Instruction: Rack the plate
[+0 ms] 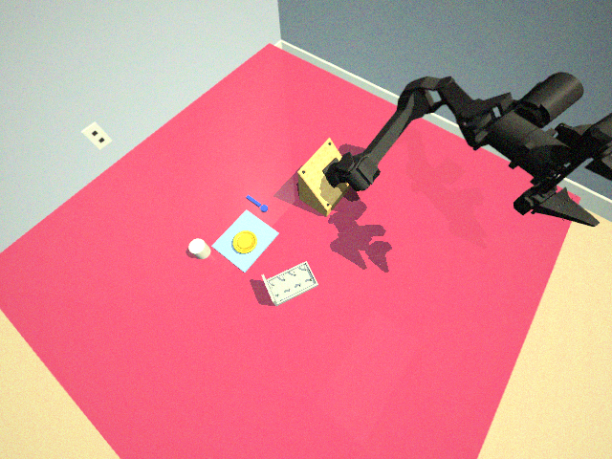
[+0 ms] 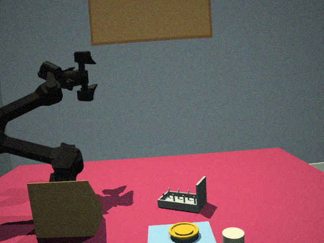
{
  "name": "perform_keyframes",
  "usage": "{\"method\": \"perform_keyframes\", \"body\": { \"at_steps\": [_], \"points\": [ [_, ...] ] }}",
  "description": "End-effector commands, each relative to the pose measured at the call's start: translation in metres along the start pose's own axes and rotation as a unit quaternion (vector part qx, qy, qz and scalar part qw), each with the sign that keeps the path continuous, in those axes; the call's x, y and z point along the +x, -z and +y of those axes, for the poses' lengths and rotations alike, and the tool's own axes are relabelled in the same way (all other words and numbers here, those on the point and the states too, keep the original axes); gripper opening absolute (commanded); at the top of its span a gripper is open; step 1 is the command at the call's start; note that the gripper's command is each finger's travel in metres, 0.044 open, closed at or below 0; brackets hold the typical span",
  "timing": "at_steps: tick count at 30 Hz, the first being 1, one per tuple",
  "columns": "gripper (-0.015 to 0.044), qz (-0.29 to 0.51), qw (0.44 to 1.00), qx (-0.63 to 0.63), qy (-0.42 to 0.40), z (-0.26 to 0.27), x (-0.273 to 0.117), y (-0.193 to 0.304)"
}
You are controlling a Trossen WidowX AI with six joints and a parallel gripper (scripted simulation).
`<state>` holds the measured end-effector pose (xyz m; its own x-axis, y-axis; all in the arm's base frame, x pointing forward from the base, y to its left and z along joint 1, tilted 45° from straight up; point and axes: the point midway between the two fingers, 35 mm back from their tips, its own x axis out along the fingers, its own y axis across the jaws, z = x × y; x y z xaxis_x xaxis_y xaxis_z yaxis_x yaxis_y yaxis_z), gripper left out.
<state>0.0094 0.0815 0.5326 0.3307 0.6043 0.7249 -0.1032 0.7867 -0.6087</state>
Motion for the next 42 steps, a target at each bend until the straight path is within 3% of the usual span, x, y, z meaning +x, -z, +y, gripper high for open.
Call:
{"method": "perform_keyframes", "body": {
  "at_steps": [1,10,16,25,42],
  "points": [
    [0.0400,0.001,1.000,0.000,0.000,0.000,0.001,0.001],
    [0.0400,0.085,0.996,0.010,-0.014,0.001,0.028,0.064],
    [0.0400,0.120,0.992,-0.009,0.022,-0.011,0.032,0.086],
    [0.0400,0.231,0.973,0.014,-0.008,-0.006,0.040,0.158],
    [0.0400,0.479,0.869,0.102,-0.072,0.009,-0.001,0.324]
  ]
}}
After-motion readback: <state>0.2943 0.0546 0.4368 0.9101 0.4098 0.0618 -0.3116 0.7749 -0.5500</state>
